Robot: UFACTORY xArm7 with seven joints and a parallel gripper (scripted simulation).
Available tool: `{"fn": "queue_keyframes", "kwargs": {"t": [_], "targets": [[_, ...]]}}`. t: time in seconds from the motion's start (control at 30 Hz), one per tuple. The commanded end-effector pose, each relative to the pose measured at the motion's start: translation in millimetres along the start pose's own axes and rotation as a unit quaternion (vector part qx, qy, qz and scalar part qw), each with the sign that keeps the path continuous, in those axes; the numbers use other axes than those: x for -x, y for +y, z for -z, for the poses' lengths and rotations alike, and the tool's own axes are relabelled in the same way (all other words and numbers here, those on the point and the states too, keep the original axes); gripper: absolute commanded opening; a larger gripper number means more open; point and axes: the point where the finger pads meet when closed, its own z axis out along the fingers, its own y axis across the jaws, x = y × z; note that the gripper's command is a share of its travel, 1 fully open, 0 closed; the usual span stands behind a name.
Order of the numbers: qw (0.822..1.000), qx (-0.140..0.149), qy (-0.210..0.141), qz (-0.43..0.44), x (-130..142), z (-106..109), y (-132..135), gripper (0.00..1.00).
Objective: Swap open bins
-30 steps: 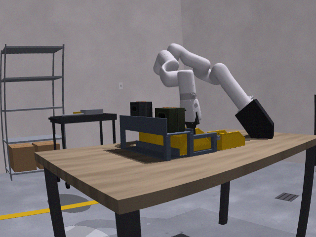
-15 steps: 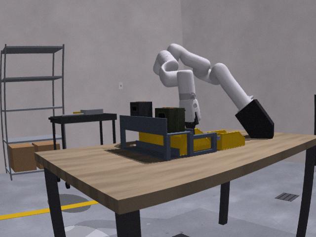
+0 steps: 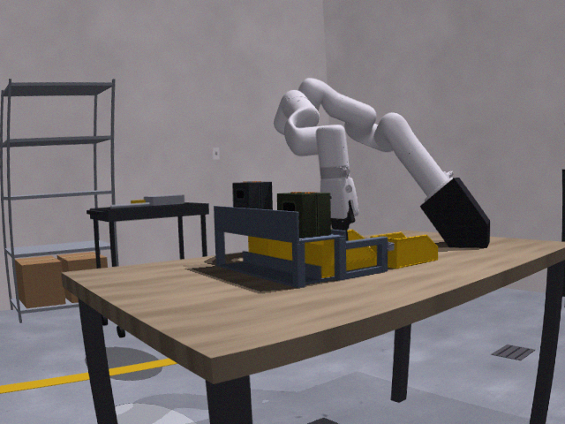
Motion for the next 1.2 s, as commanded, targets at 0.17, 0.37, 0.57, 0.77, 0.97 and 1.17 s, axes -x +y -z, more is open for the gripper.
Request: {"fn": "queue_keyframes", "kwargs": {"t": [0.17, 0.37, 0.57, 0.77, 0.97, 1.17], "targets": [[1.000, -0.001, 0.002, 0.000, -1, 2, -1, 0.00], [1.000, -0.001, 0.002, 0.000, -2, 2, -1, 0.00], [1.000, -0.001, 0.003, 0.000, -3, 2, -1, 0.00], [1.000, -0.001, 0.004, 0.000, -5, 2, -1, 0.00], [1.000, -0.001, 0.005, 0.000, -9, 2, -1, 0.00], [1.000, -0.001, 0.007, 0.000, -11, 3, -1, 0.00]]}}
